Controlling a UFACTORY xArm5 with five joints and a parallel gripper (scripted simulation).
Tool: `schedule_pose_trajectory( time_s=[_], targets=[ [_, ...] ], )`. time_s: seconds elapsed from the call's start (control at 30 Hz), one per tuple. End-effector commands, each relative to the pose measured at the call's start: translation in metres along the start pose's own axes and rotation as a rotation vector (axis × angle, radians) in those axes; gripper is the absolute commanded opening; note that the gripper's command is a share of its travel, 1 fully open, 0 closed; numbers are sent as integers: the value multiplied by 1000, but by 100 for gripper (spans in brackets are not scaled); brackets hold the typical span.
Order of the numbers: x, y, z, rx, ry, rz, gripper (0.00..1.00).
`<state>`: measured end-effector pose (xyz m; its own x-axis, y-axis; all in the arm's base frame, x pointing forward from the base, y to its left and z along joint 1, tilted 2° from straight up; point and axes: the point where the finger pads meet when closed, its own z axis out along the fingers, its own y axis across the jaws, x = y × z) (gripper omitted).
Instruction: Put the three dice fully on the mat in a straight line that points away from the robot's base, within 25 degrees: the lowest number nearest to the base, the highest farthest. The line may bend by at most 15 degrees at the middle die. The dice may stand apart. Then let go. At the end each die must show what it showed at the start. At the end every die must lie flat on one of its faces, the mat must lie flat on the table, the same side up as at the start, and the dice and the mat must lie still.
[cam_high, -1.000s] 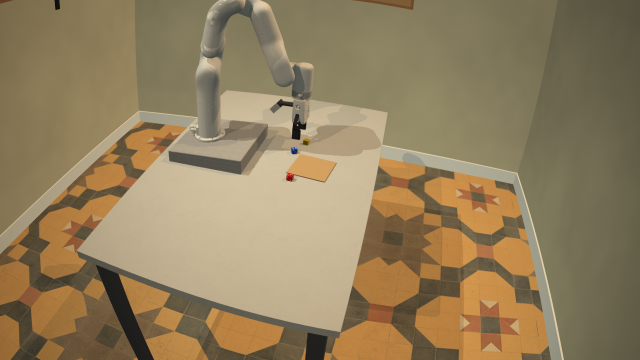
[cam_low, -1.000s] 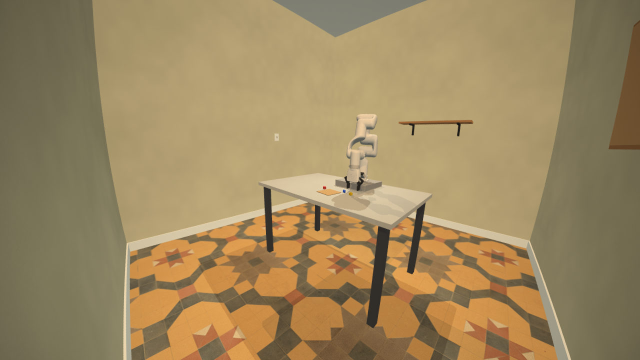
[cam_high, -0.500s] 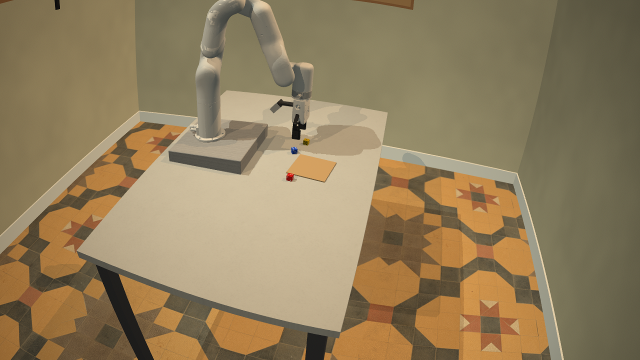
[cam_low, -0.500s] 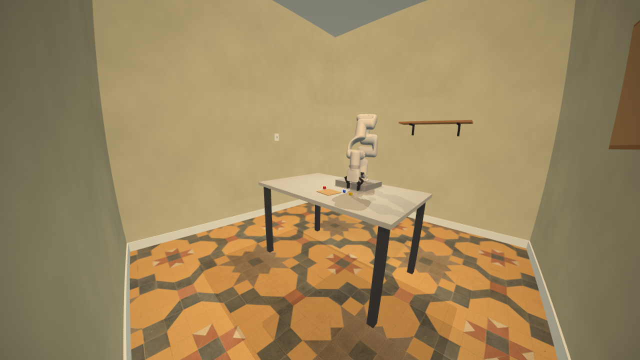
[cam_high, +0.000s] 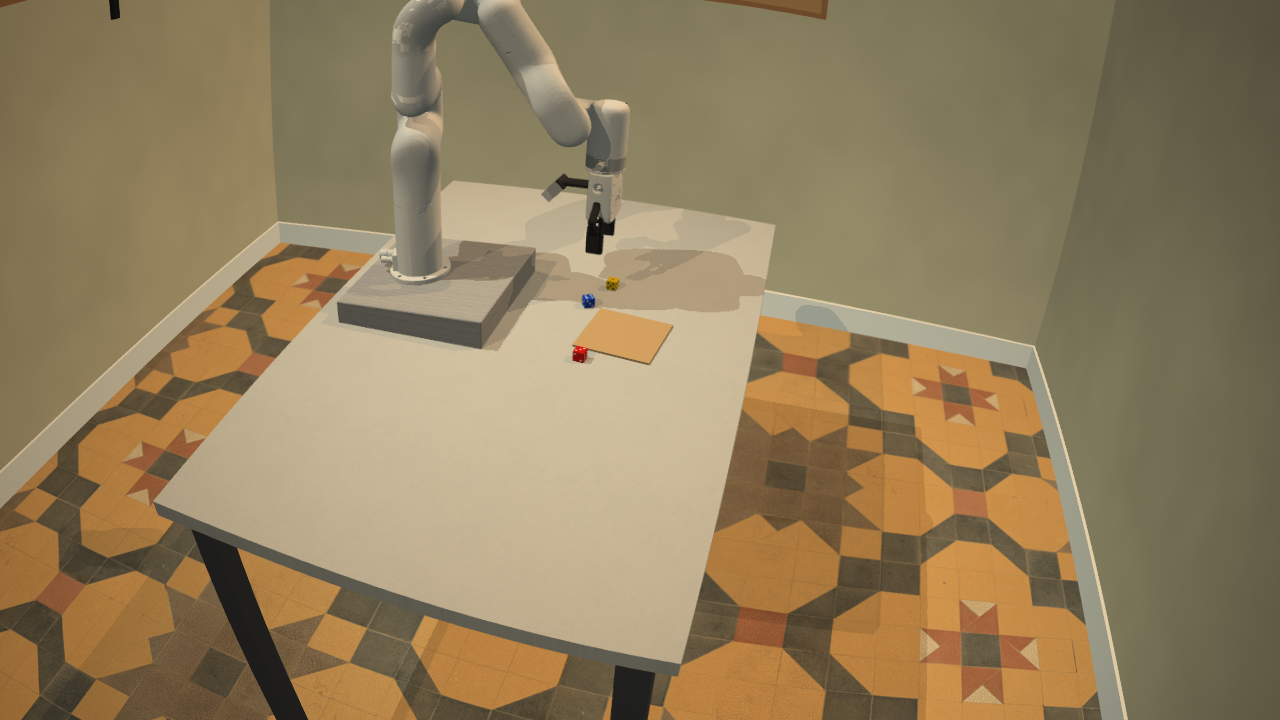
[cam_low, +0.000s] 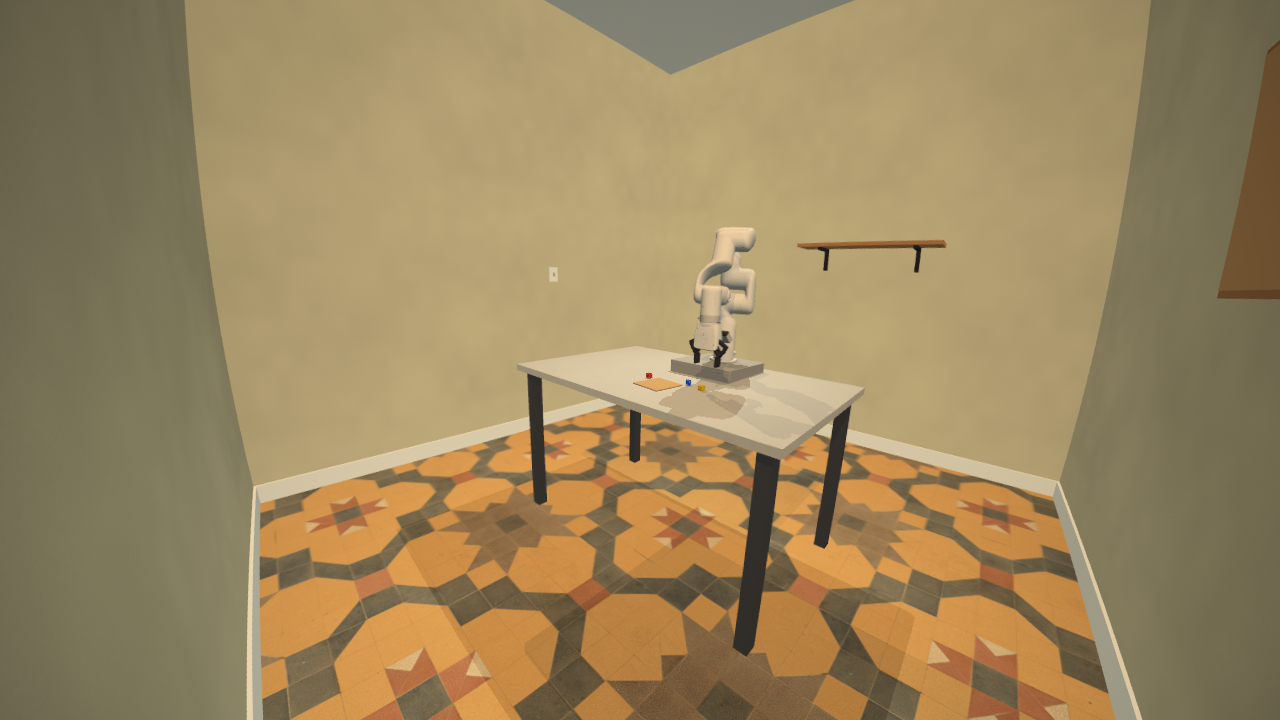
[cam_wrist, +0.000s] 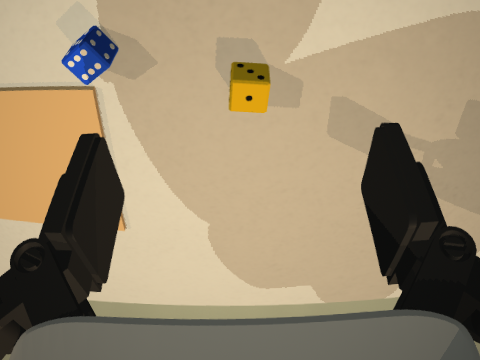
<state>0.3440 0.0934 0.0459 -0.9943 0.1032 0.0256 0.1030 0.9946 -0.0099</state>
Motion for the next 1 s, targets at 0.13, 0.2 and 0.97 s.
schedule_pose_trajectory(
  time_s=[0.13,0.2,0.97],
  targets=[
    [-1,-1,-54,-1,-2,0,100],
    [-1,-1,-56,-1,-2,0,100],
    [-30,0,-47,-1,-1,106,100]
  ],
)
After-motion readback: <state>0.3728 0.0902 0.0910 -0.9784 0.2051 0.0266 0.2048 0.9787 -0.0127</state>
